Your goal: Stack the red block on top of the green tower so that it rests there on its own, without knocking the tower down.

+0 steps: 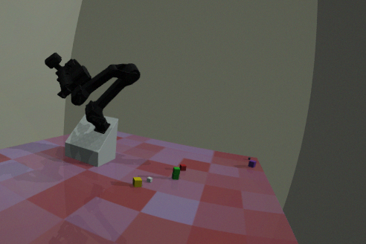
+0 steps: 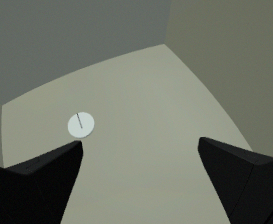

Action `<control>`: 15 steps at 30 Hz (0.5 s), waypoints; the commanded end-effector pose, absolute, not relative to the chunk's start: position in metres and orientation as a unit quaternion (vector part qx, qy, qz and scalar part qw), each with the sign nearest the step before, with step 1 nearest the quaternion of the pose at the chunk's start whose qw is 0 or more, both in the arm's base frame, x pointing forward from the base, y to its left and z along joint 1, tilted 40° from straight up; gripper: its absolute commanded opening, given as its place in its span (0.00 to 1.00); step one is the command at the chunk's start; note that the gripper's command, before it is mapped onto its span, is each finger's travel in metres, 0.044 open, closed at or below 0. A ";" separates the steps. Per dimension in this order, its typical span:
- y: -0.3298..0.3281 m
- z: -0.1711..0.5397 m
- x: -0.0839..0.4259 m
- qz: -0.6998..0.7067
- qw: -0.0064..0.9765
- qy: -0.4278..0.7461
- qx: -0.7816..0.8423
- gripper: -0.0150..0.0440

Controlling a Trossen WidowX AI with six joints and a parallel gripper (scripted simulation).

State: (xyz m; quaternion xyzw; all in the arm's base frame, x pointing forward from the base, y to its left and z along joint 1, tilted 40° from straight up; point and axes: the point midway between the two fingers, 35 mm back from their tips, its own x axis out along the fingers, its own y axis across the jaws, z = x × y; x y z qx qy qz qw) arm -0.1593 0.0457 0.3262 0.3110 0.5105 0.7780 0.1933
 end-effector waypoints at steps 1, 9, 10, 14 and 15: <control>0.044 0.327 -0.160 0.780 0.192 0.510 0.309 0.98; -0.018 0.345 -0.186 0.844 0.107 0.469 0.239 1.00; -0.028 0.347 -0.188 0.851 0.095 0.462 0.230 1.00; -0.067 0.353 -0.194 0.878 0.043 0.435 0.194 1.00; -0.077 0.354 -0.195 0.884 0.029 0.427 0.185 1.00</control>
